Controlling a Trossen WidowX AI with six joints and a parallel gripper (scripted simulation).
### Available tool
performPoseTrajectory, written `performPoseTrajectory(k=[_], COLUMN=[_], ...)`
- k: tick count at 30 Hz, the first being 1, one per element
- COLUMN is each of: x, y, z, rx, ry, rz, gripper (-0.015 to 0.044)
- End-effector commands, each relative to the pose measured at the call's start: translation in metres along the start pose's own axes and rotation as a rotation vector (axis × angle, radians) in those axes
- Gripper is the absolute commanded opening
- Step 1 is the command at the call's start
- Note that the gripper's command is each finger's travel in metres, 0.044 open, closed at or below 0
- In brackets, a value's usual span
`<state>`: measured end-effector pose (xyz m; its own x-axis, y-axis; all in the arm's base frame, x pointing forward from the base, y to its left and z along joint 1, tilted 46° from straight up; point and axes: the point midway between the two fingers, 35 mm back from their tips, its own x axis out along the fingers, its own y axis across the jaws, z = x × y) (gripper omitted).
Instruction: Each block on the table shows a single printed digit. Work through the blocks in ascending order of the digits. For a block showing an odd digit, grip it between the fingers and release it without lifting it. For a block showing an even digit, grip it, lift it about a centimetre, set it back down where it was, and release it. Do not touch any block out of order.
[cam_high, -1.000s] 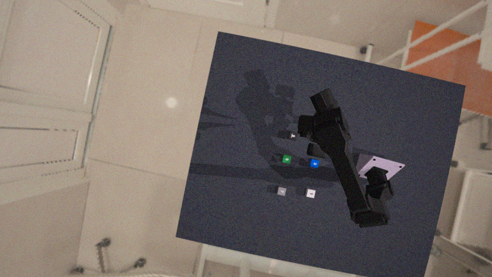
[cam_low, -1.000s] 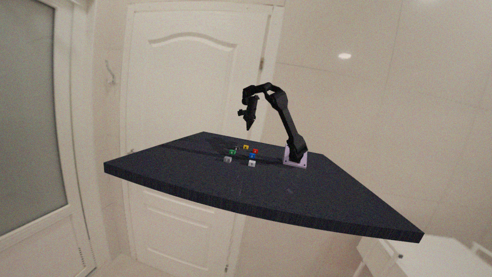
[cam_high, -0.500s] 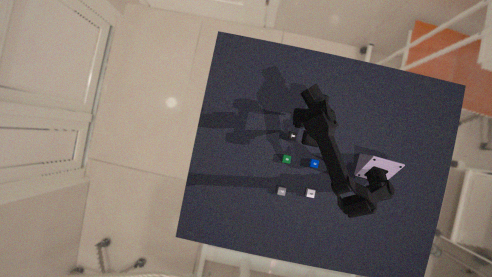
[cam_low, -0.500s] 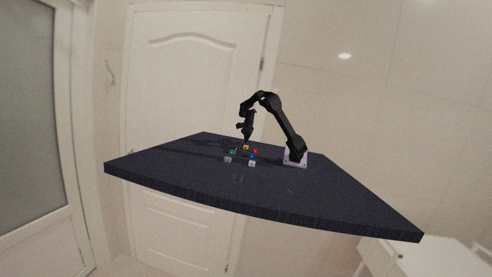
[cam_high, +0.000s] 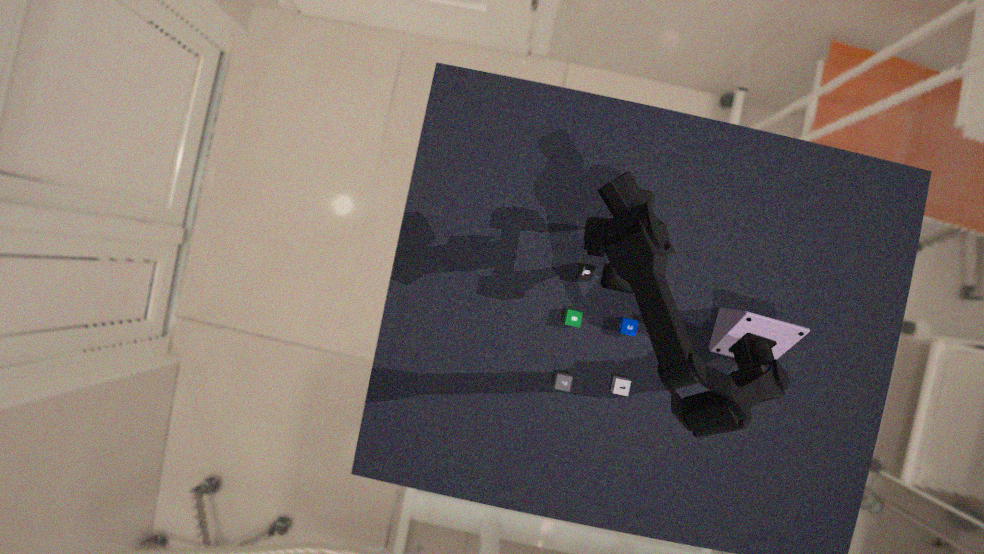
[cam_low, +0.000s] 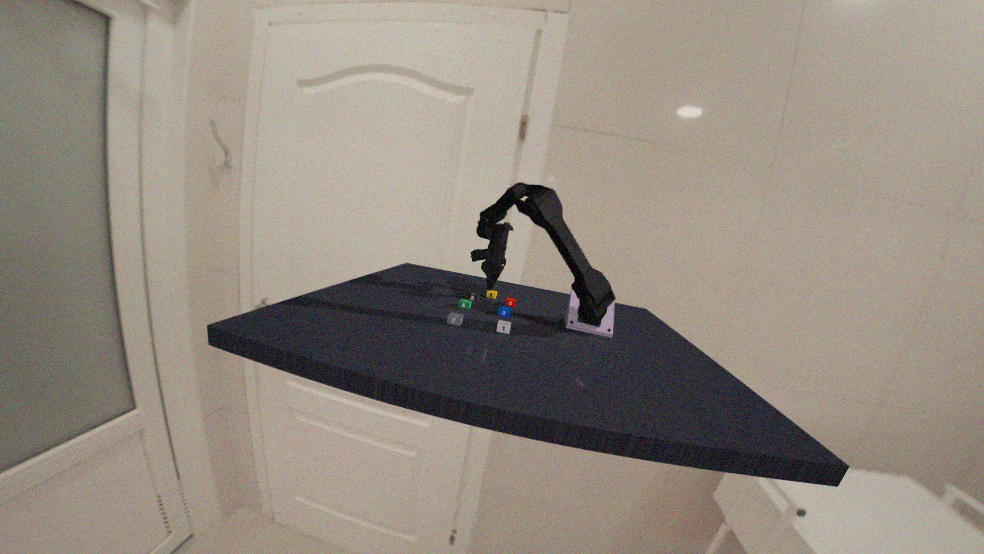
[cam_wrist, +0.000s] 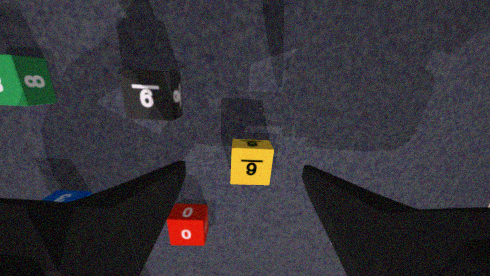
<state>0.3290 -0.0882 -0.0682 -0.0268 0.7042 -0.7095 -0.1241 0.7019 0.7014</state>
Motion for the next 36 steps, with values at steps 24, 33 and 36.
performPoseTrajectory(k=[24, 33, 36], x=[0.025, 0.025, 0.025], y=[0.001, 0.001, 0.001], z=[0.0, 0.0, 0.0], rx=[0.005, 0.005, 0.005], ry=[-0.005, -0.005, -0.005], rz=[0.007, 0.007, 0.007], gripper=[0.0138, 0.012, 0.012])
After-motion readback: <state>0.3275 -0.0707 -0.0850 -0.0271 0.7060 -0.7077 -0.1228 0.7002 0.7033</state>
